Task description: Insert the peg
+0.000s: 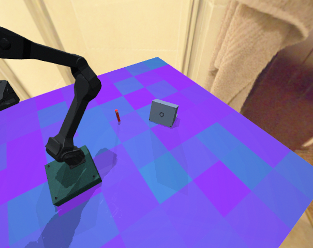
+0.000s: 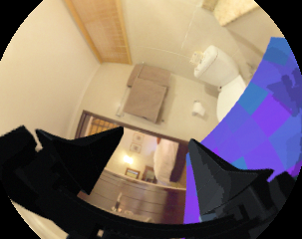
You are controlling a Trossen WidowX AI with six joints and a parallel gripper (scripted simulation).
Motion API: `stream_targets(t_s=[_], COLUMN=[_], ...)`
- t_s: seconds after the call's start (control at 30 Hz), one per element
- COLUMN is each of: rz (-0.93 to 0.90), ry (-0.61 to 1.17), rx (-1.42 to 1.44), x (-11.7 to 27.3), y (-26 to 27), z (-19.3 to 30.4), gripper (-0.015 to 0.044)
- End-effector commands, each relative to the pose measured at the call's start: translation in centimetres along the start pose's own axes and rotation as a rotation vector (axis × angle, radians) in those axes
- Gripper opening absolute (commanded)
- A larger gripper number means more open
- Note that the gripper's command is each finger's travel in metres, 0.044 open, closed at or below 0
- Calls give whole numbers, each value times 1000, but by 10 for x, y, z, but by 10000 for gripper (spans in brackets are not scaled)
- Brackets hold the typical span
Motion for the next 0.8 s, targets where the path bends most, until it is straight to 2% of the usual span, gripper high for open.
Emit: stream_targets(t_s=[0.0,0.03,0.77], rz=[-1,-3,-71], ry=[1,4,129], rx=[0,-1,-60], x=[0,0,-17], y=[0,0,-16], z=[0,-1,-20], gripper=[426,440,440])
Point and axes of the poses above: the point midway between the two fingers, 35 mm back from their tips, its own x axis back along the fingers, its own y axis across the jaws, z = x × y, the point moved 8 cm from there along x, back along the fingers, and after that the axes turned 14 degrees about x, right-handed, at the moved point
